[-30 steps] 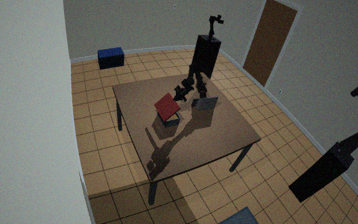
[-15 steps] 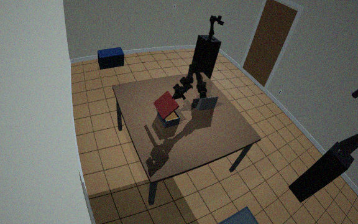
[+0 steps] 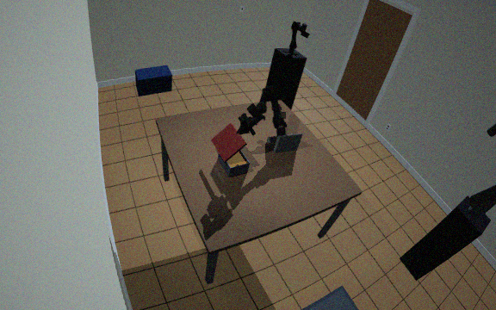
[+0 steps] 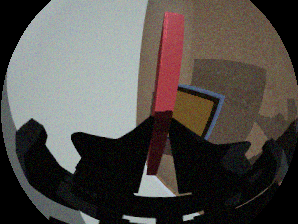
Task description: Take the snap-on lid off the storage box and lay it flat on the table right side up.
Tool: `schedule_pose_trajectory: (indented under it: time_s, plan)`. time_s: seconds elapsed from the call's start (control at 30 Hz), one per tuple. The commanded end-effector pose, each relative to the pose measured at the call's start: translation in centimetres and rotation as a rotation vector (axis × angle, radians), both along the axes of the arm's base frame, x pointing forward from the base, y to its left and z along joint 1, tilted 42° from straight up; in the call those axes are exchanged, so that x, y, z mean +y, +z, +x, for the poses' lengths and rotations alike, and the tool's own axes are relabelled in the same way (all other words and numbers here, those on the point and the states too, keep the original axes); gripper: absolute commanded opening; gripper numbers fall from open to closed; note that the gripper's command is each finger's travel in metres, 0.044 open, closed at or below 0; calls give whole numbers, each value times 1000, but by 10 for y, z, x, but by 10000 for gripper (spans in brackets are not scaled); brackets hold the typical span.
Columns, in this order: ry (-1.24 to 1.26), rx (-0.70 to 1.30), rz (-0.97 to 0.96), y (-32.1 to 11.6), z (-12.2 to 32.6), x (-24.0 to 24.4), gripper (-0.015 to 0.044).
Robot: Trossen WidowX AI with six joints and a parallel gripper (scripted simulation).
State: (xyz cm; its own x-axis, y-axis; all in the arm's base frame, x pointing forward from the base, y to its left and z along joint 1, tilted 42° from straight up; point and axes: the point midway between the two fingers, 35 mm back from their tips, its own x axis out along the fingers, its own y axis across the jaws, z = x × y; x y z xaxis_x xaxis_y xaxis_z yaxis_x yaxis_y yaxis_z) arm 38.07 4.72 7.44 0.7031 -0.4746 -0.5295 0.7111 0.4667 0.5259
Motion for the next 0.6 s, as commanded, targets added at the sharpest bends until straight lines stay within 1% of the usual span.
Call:
schedule_pose_trajectory:
  time_s: [0.0, 0.57]
  plan:
    - [11, -2, 3, 7, -1, -5, 0]
    - [11, -1, 2, 30, -5, -30, 0]
